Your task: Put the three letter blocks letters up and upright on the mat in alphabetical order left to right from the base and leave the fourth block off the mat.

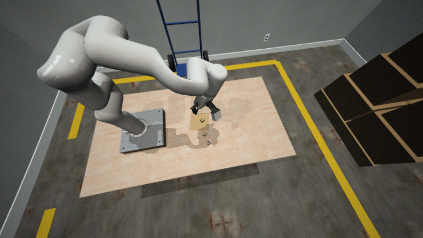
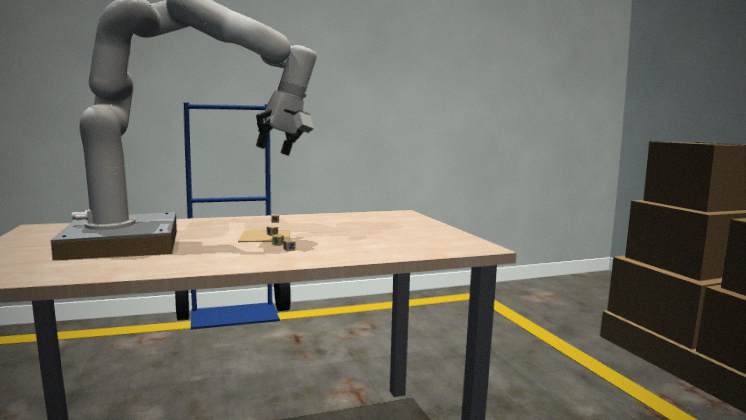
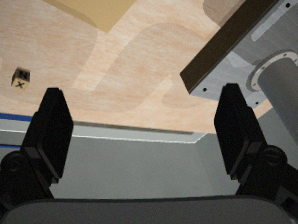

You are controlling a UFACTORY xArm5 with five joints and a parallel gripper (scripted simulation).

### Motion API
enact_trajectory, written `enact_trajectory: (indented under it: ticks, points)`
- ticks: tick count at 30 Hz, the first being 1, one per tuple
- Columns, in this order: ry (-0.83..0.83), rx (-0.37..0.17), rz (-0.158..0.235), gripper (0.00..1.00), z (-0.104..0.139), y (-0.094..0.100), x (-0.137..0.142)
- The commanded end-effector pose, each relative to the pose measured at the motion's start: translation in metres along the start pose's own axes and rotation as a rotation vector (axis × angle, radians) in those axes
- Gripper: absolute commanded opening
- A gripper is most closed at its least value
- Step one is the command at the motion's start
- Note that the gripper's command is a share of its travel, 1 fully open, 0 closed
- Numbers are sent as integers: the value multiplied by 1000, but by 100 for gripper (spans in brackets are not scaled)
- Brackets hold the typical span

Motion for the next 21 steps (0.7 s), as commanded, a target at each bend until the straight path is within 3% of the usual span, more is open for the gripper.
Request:
enact_trajectory:
  ticks: [1, 2, 21]
  points:
    - [72, 14, -27, 100, 6, 5, 4]
    - [158, 28, -48, 100, 12, 9, 9]
    - [691, 148, -157, 100, 52, 27, 42]
Point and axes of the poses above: the point where the finger pads meet when closed, its own y axis back along the fingers, its own x axis across the jaws, z = x × y, the point moved 10 cm from there along y, back along the fingers, and after that the axes turned 14 degrees about -y, right-handed, at the moved point
